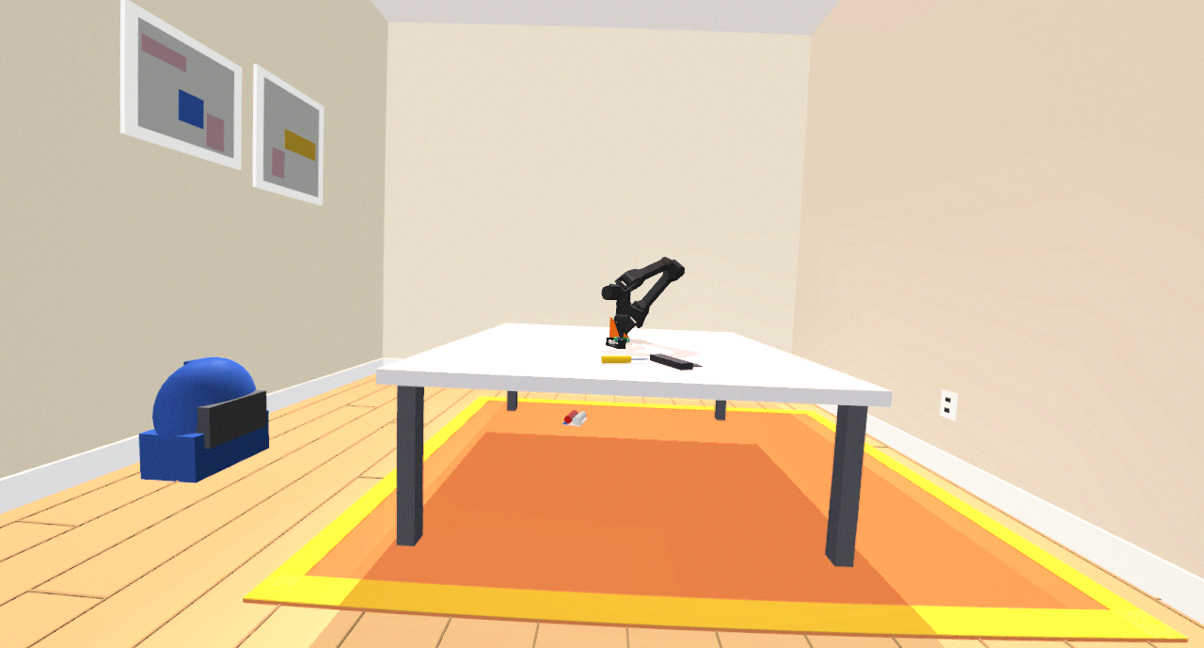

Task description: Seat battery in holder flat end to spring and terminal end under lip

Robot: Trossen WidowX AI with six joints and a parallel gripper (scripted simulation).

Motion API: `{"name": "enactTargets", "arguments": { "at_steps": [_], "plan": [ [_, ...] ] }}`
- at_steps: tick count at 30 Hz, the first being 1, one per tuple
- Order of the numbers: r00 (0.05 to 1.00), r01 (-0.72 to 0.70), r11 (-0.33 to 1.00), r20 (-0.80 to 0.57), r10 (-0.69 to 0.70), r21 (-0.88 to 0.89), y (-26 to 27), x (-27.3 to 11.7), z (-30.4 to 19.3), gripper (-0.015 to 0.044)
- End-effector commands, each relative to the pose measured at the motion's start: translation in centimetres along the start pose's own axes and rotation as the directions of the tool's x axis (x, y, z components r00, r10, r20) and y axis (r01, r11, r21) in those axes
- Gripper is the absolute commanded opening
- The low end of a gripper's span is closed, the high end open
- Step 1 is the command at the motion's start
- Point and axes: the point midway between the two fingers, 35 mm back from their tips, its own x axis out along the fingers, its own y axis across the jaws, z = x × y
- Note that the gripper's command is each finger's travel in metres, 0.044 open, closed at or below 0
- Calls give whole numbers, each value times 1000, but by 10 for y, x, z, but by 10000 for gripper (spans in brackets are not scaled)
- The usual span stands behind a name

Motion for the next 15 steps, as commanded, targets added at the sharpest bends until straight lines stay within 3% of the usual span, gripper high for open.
{"name": "enactTargets", "arguments": {
  "at_steps": [1, 11, 15],
  "plan": [
    [1000, 3, 1000, 4, -3, 4, 0, 6, 1, 241],
    [1000, 3, 1000, 6, -3, 3, 1, 19, 1, 241],
    [1000, 3, 1000, 6, -3, 3, 1, 19, 1, 136]
  ]
}}
